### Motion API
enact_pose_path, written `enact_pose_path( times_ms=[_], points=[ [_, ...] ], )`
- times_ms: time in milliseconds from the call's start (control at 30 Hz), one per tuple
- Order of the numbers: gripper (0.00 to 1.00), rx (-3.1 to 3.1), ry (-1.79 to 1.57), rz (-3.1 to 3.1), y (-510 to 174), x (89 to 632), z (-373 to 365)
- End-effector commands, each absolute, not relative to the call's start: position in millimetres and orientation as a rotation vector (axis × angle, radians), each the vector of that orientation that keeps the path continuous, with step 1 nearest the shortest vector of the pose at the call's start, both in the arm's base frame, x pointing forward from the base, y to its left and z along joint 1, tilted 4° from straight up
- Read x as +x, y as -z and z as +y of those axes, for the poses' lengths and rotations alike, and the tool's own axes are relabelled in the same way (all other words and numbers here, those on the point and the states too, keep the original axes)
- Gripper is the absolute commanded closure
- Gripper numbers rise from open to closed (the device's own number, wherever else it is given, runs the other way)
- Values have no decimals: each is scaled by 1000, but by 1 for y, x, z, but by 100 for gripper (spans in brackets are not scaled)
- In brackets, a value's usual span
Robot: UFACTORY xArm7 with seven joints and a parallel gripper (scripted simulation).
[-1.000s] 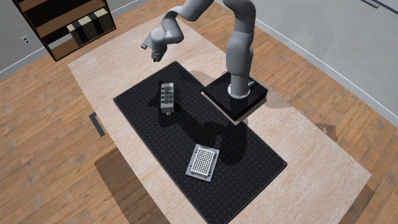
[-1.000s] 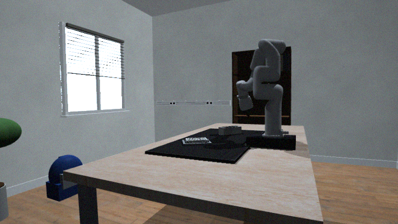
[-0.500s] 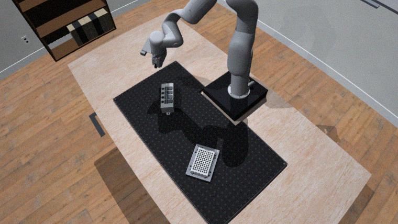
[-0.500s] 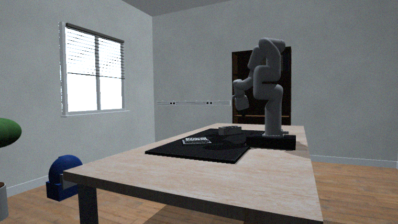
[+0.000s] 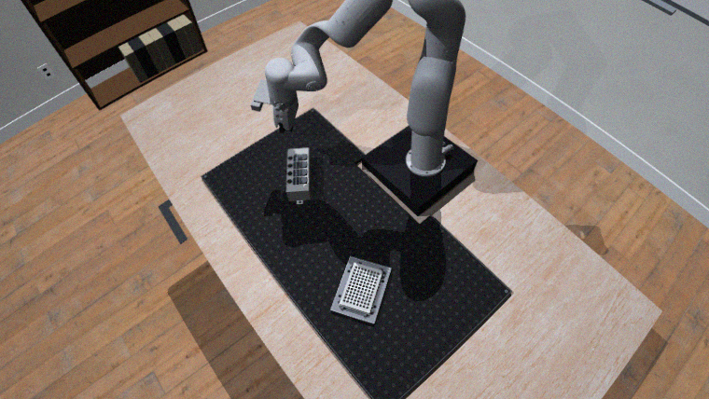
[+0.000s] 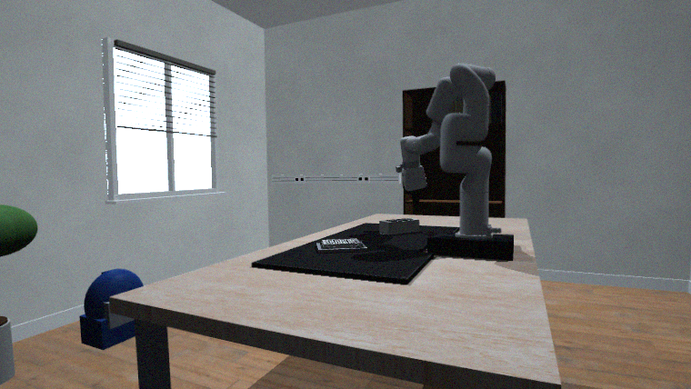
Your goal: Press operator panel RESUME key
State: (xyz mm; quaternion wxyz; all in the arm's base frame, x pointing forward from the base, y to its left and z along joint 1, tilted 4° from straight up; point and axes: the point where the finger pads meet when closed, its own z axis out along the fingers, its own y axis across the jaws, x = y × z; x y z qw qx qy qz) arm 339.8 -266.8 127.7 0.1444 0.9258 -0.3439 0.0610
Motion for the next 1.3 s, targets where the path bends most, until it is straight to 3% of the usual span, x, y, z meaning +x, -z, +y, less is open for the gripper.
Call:
enact_pose_path(
  times_ms=[0, 800, 1267],
  points=[
    [100, 2695, -171, -971, -128, 344, -251],
    [100, 3002, -69, -672, -121, 352, -156],
    [100, 3002, -69, -672, -111, 353, -151]
  ],
)
